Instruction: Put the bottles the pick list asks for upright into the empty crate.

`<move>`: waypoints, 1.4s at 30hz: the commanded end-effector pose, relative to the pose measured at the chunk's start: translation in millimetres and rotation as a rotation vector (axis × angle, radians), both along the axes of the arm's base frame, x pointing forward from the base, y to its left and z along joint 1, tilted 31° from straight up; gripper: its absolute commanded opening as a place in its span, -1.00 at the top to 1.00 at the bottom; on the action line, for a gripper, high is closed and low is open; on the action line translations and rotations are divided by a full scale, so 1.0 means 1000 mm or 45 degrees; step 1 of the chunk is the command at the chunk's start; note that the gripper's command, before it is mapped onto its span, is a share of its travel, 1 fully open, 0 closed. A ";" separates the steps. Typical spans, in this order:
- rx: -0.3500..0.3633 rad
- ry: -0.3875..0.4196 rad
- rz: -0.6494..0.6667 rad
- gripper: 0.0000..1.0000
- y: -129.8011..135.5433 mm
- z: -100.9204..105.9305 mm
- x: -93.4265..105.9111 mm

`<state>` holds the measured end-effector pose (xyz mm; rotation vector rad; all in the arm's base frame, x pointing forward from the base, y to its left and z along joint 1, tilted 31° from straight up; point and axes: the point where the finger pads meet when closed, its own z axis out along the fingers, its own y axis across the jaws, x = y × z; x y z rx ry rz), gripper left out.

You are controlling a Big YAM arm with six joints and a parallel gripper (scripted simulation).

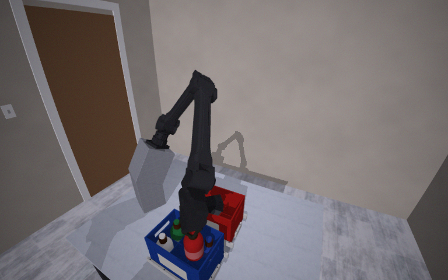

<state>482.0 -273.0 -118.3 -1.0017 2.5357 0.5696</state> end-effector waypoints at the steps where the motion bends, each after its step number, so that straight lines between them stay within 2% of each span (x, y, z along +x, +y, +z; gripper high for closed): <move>1: -0.091 -0.116 -0.041 1.00 -0.051 0.054 0.016; 42: -0.099 -0.117 -0.041 1.00 -0.055 0.056 0.016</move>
